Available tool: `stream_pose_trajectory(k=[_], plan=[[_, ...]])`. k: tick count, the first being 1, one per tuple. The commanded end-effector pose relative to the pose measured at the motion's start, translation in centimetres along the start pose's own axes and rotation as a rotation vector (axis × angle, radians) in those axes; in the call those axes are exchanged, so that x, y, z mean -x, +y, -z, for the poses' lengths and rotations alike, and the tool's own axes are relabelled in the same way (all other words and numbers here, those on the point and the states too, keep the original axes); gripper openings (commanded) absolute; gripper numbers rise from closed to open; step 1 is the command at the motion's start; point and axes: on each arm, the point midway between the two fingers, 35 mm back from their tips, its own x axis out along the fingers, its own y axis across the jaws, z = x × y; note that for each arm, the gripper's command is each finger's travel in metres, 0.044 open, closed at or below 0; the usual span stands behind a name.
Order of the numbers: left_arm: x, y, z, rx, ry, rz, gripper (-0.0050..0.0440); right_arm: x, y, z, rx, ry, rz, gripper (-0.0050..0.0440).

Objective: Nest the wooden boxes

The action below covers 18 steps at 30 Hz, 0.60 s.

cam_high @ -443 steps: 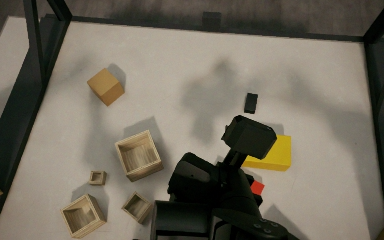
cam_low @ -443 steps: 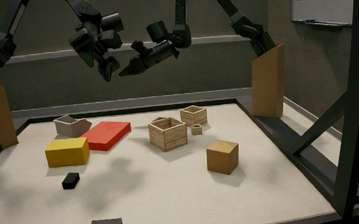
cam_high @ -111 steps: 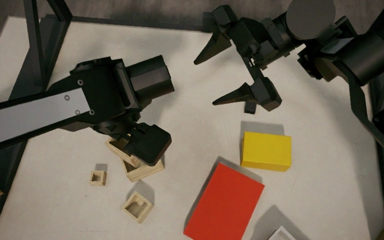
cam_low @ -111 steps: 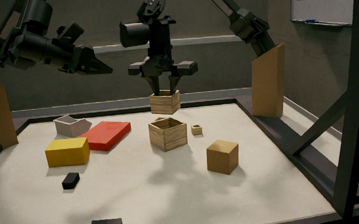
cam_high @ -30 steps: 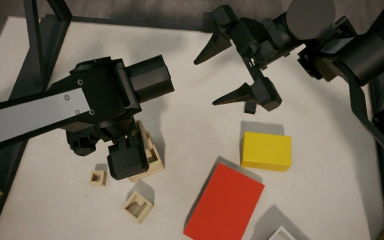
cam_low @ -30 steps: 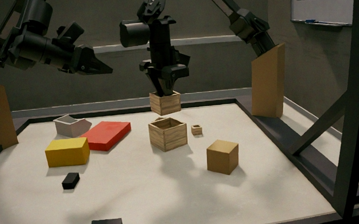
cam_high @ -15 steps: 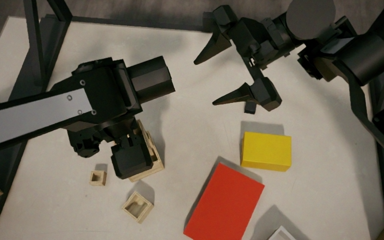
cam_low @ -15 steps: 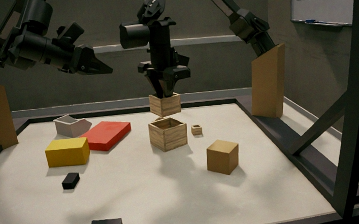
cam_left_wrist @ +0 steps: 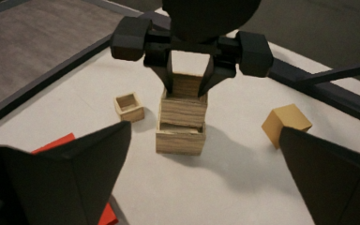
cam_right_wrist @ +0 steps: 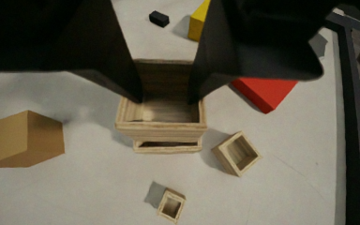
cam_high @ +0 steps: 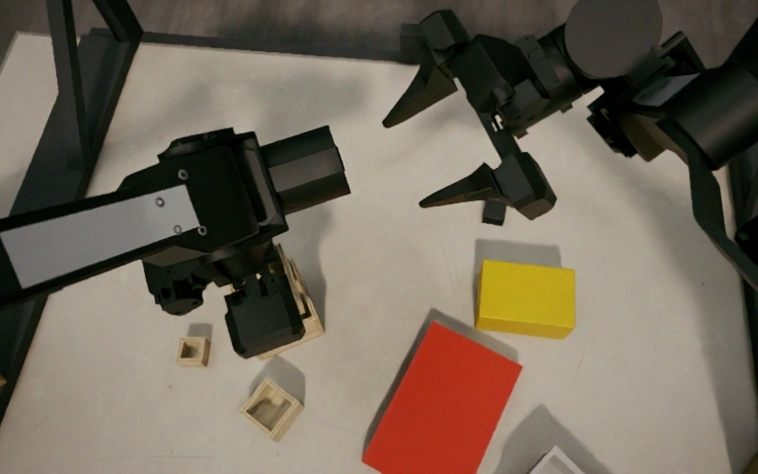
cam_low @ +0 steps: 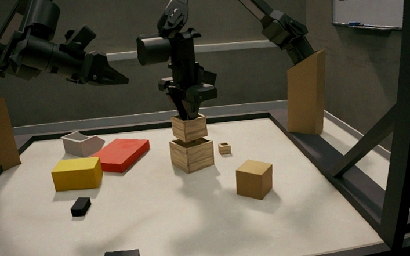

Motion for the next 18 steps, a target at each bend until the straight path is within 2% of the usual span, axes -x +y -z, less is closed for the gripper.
stream_pose_trajectory(k=[1, 18], plan=[[-0.09, -0.23, -0.61, 0.018, -0.005, 0.000, 0.0400, -0.45, 0.24, 0.12, -0.009, 0.003, -0.007, 0.0269], [-0.09, -0.23, -0.61, 0.018, -0.005, 0.000, 0.0400, -0.99, 0.36, 0.46, -0.022, 0.007, -0.010, 0.0269]])
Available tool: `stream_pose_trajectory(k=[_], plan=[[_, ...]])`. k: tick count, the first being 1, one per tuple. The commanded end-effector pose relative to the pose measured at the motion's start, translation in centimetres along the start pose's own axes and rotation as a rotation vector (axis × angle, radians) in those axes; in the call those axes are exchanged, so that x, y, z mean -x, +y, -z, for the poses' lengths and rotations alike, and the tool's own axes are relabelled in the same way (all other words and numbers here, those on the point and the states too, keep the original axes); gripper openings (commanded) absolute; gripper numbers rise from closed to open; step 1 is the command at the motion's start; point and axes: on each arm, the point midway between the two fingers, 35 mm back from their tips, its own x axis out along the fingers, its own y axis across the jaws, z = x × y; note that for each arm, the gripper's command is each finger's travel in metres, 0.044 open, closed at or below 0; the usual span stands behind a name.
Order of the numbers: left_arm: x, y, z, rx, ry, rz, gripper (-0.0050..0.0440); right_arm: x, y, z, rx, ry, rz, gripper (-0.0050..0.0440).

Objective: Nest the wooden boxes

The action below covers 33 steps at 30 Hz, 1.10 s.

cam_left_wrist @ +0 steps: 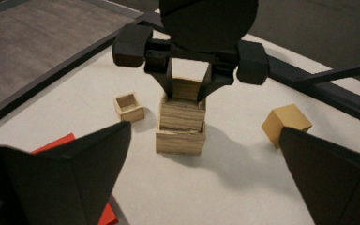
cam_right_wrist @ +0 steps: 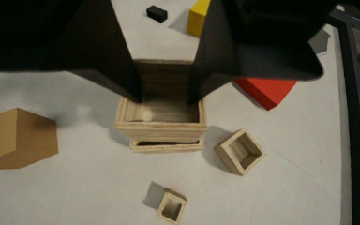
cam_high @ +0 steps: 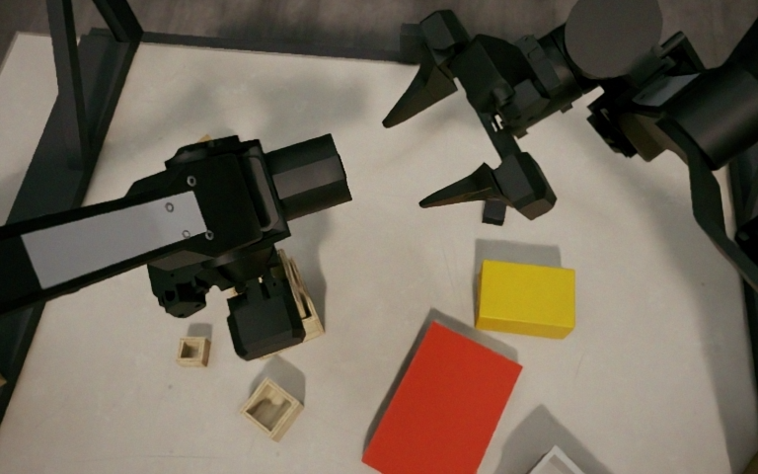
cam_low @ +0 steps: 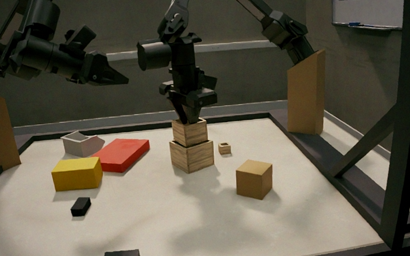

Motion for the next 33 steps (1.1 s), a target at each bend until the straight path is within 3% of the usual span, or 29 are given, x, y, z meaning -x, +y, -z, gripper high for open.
stream_pose_trajectory(k=[1, 33], plan=[[-0.1, -0.2, -0.6, 0.018, -0.005, 0.000, 0.0400, 0.1, 0.4, 0.5, -0.011, 0.012, -0.004, 0.0269], [-0.1, -0.2, -0.6, 0.018, -0.005, 0.000, 0.0400, -2.8, 0.3, 1.0, -0.043, -0.002, -0.020, 0.0269]])
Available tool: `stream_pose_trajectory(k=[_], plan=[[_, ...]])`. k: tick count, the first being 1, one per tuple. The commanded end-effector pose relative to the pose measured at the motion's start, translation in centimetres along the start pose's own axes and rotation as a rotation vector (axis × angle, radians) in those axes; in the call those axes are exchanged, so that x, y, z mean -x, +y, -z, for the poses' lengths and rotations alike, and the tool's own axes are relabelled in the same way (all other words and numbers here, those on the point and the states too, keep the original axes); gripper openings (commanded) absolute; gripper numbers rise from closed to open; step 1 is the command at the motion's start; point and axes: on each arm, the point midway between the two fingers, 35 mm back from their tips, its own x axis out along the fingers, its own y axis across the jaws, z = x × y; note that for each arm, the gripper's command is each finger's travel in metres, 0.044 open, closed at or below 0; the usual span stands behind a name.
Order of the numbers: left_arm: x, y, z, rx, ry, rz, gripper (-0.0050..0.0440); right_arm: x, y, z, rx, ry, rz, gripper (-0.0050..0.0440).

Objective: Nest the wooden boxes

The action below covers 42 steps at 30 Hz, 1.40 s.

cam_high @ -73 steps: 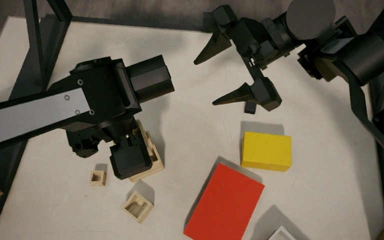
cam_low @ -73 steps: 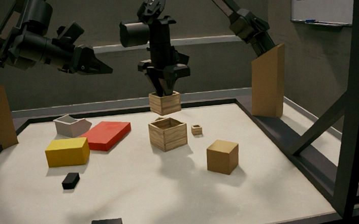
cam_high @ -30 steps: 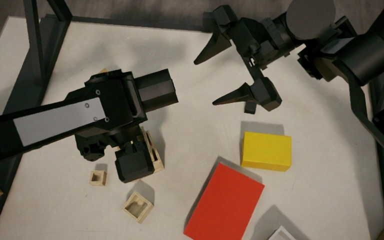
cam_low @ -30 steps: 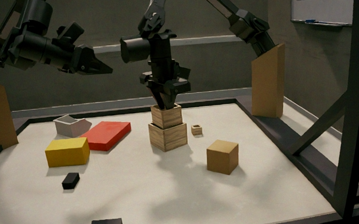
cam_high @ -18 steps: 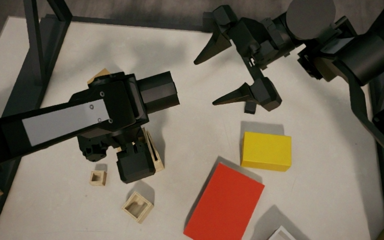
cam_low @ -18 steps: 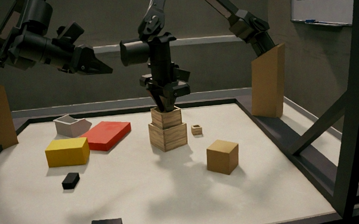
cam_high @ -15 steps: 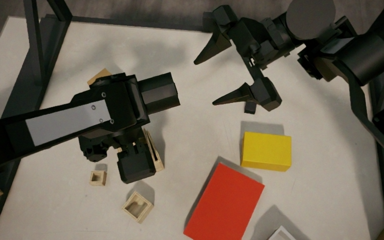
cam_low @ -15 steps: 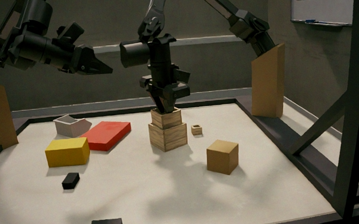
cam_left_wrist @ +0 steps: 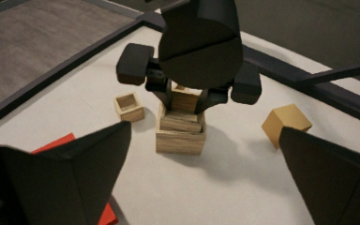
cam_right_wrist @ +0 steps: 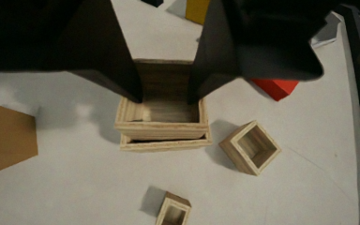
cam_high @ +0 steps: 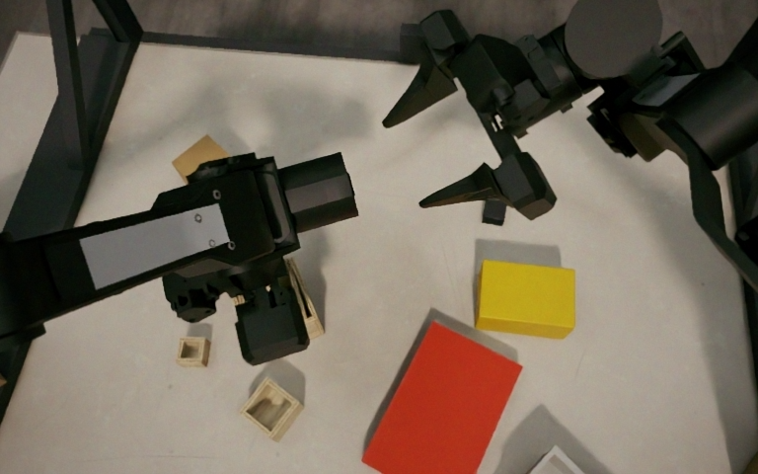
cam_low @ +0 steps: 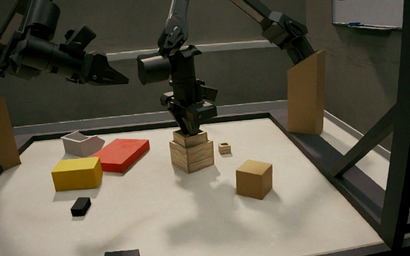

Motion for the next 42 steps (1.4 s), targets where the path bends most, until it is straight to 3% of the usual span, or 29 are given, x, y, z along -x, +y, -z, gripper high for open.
stream_pose_trajectory(k=[1, 24, 42], plan=[[-0.1, -0.2, -0.6, 0.018, -0.005, 0.000, 0.0400, -0.1, 0.4, 0.8, -0.018, 0.019, -0.006, 0.0269], [-0.1, -0.2, -0.6, 0.018, -0.005, 0.000, 0.0400, -2.8, 0.3, 0.8, -0.045, 0.002, -0.020, 0.0269], [-0.1, -0.2, -0.6, 0.018, -0.005, 0.000, 0.0400, -3.1, 0.0, 0.5, -0.038, -0.005, -0.017, 0.0269]])
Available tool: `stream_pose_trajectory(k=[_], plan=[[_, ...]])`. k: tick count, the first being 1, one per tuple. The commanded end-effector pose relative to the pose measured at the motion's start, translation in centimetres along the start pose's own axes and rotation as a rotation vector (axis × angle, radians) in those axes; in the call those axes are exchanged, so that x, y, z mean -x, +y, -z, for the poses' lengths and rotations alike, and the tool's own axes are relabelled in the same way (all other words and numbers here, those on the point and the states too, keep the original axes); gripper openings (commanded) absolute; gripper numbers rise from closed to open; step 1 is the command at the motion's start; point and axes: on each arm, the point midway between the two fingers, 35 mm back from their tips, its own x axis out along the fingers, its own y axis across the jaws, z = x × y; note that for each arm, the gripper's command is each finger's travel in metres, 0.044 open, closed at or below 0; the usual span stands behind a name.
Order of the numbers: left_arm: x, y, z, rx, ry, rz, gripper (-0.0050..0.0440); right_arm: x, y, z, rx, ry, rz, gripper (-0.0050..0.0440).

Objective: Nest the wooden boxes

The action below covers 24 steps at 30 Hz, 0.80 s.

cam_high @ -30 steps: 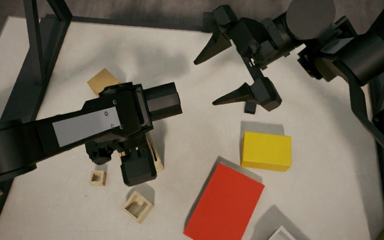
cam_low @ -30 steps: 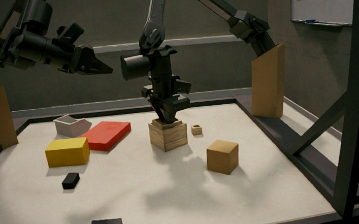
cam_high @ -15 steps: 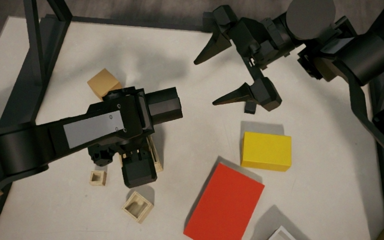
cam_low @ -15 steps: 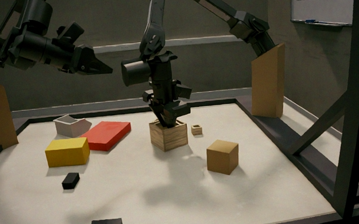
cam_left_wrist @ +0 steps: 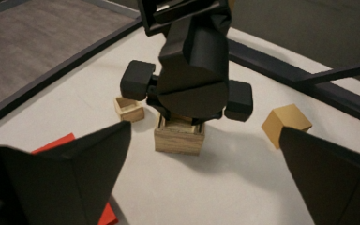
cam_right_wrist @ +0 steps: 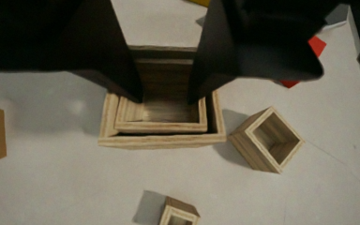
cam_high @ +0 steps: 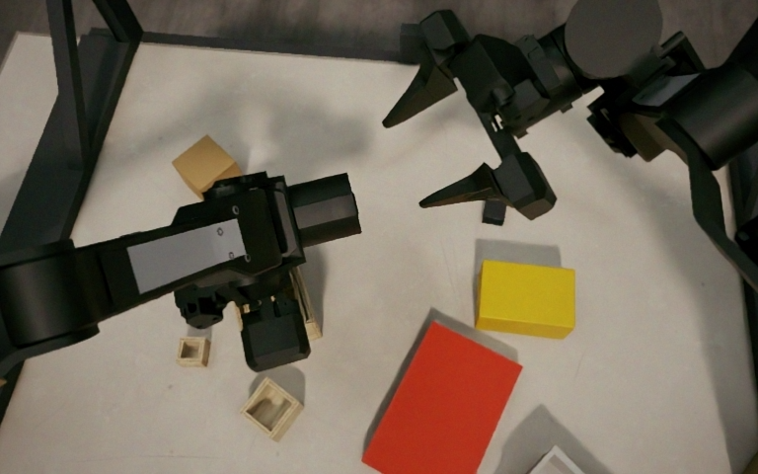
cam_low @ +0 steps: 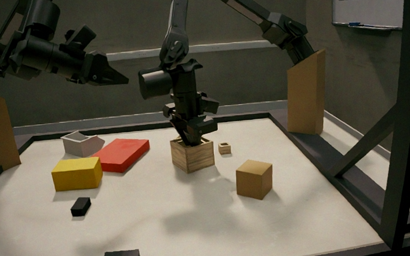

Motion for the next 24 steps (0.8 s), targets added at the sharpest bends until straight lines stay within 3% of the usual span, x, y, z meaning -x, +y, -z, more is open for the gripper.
stream_pose_trajectory(k=[1, 6, 9, 24], plan=[[-0.09, -0.23, -0.61, 0.018, -0.005, 0.000, 0.0400, 0.06, 0.07, 0.47, -0.006, 0.013, 0.000, 0.0269], [-0.09, -0.23, -0.61, 0.018, -0.005, 0.000, 0.0400, 0.46, 0.29, 0.68, -0.012, 0.022, 0.000, 0.0269], [-0.09, -0.23, -0.61, 0.018, -0.005, 0.000, 0.0400, 0.58, 0.32, 0.61, -0.012, 0.021, 0.000, 0.0197], [-0.09, -0.23, -0.61, 0.018, -0.005, 0.000, 0.0400, 0.62, 0.33, 0.59, -0.012, 0.021, 0.000, 0.0110]])
